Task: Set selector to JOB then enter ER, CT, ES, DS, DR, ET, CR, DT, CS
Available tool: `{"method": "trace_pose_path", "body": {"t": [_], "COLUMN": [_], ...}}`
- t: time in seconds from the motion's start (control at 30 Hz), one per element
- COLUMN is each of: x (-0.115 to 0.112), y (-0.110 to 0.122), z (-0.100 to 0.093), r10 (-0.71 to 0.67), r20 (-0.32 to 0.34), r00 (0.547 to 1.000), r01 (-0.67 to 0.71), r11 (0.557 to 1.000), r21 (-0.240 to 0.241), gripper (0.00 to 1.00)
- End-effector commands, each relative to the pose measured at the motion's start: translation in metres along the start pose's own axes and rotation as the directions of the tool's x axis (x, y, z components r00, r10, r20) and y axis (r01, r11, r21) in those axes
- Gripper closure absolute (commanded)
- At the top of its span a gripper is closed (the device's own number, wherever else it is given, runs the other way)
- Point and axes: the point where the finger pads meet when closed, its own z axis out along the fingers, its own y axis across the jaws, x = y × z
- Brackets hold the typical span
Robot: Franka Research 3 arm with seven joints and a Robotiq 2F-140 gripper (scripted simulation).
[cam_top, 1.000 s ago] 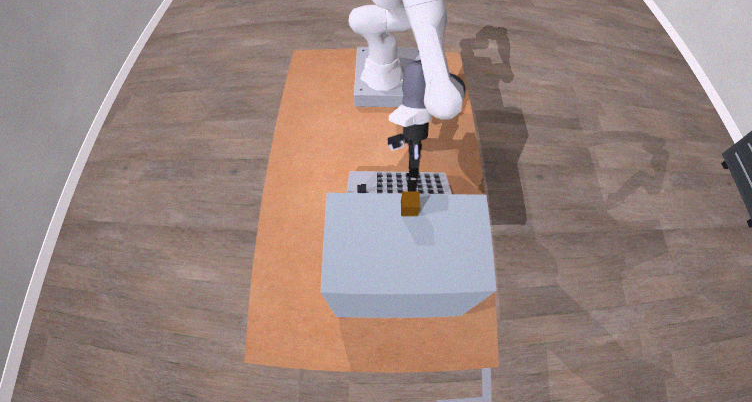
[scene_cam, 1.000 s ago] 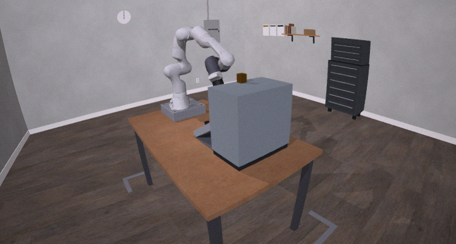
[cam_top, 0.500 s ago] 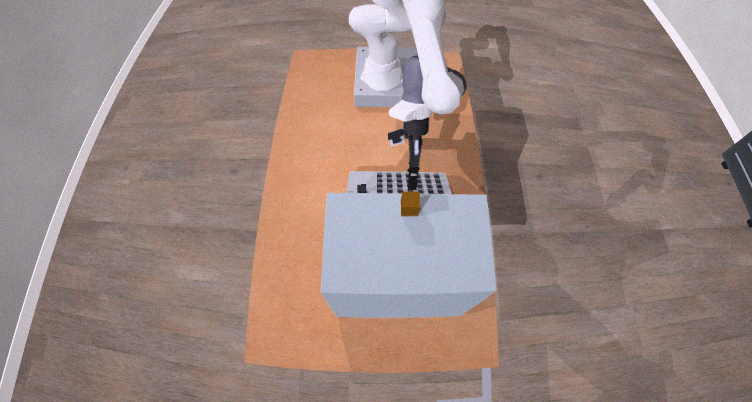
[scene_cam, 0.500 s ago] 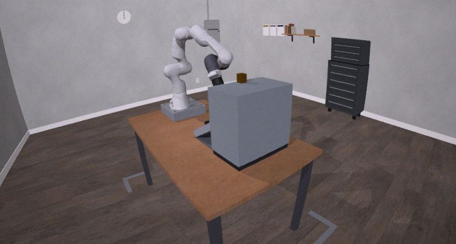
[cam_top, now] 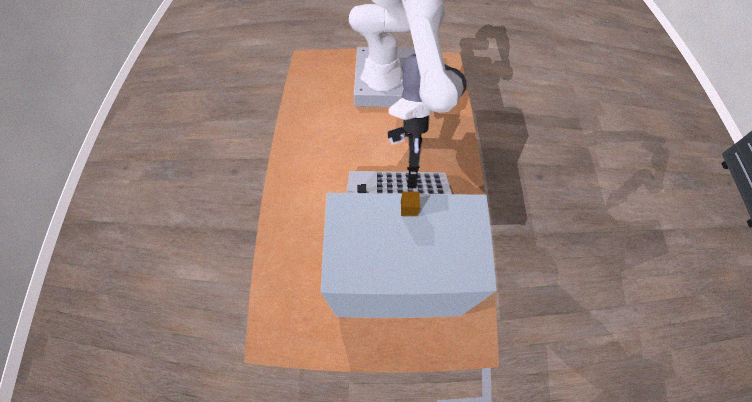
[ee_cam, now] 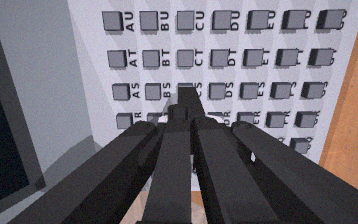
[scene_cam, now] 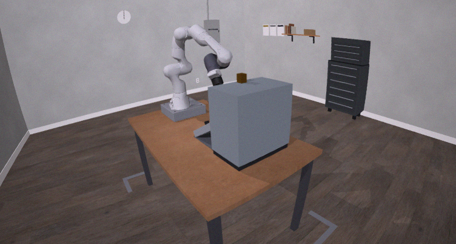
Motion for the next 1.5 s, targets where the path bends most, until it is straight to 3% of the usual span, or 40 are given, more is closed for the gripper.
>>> {"method": "trace_pose_path", "body": {"t": [0.0,0.4,1.47], "x": [-0.001,-0.033,-0.034], "y": [-0.002,-0.033,-0.033], "z": [-0.002,-0.001,0.021], "r10": [-0.018,-0.018,-0.018], "r20": [-0.002,-0.002,-0.002], "r00": [1.0,1.0,1.0], "r01": [0.018,0.018,0.018], "r11": [1.0,1.0,1.0], "r21": [-0.004,-0.004,-0.004], "gripper": [0.9,0.9,0.9]}}
